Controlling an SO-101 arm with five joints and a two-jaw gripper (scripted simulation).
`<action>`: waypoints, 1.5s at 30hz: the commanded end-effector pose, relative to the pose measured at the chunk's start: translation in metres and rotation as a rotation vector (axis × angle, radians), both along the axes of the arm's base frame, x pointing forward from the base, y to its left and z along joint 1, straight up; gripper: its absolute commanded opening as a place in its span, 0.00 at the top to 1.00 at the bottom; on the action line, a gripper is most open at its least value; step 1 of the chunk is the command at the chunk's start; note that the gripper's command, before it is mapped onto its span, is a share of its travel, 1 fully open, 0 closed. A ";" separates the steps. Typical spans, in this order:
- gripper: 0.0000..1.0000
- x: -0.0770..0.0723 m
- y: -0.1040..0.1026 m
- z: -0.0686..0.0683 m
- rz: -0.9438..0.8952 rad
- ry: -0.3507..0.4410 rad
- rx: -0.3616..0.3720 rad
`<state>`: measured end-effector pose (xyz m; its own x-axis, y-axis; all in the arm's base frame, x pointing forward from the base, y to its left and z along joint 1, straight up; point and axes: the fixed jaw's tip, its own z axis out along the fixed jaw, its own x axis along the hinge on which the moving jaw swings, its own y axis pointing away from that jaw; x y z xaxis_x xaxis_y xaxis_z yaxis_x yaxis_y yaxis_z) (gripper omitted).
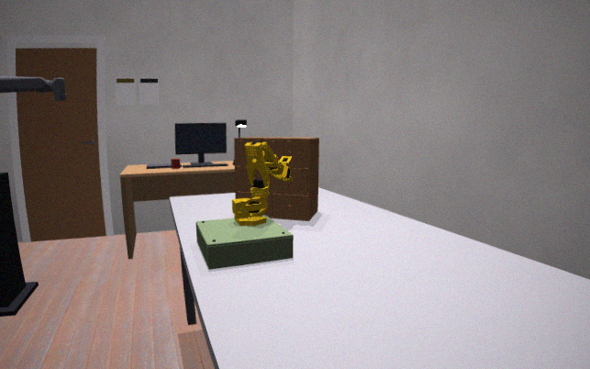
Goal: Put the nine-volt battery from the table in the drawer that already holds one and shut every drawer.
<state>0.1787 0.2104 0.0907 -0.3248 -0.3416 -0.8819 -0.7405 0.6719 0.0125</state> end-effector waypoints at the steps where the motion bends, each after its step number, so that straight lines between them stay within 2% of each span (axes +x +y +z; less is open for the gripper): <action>1: 1.00 0.002 0.001 0.000 -0.002 -0.005 -0.003; 13: 1.00 0.001 0.000 0.000 -0.005 0.000 -0.002; 45: 0.79 0.001 0.000 0.000 -0.005 0.000 -0.002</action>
<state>0.1791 0.2104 0.0901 -0.3255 -0.3428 -0.8812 -0.7394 0.6732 0.0113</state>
